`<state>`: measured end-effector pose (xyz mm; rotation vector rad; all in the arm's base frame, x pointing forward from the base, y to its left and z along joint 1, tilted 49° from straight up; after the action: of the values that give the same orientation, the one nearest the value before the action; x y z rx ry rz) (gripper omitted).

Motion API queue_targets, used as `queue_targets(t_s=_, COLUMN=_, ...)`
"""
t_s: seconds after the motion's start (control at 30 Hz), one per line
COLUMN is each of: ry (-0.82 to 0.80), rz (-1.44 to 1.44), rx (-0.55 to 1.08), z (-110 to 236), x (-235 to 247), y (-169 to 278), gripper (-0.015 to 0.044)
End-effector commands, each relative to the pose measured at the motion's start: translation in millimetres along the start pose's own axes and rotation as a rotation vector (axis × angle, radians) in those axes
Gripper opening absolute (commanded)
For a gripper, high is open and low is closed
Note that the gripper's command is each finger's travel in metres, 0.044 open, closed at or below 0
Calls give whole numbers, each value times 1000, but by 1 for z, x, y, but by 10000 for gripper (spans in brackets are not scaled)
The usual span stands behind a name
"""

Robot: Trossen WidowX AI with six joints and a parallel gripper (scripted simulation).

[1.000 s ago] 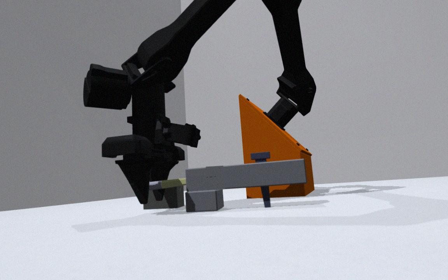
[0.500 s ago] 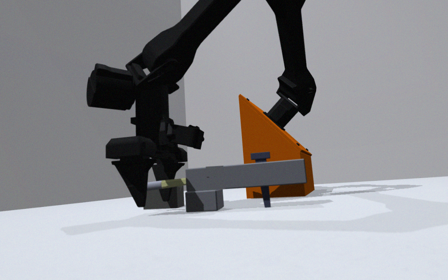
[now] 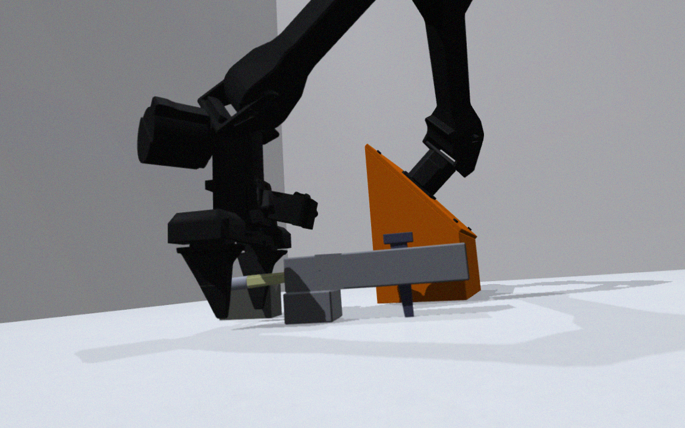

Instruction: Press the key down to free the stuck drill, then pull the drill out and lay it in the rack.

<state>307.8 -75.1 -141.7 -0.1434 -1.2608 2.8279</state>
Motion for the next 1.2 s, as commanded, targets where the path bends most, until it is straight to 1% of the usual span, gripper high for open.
queue_targets(t_s=0.0, ry=0, rz=-8, rx=-6, z=-1, x=1, y=-2, gripper=440)
queue_targets(t_s=0.2, ry=0, rz=-8, rx=-6, z=-1, x=2, y=-5, gripper=440)
queue_targets(t_s=0.7, ry=1, rz=1, rx=0, z=-1, x=0, y=-3, gripper=46)
queue_targets(t_s=0.93, ry=1, rz=1, rx=0, z=-1, x=0, y=-3, gripper=0)
queue_targets(t_s=1.17, ry=0, rz=-8, rx=-6, z=2, x=2, y=-2, gripper=0)
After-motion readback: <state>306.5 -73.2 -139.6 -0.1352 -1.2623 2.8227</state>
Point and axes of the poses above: the point midway between the two fingers, 35 mm back from their tips, its own z axis back along the fingers, its own x axis across the jaws, y = z × x, the point moved 7 cm from there along z, back along the fingers, and after that the axes turned 10 degrees about -z, right-handed, at the moved point
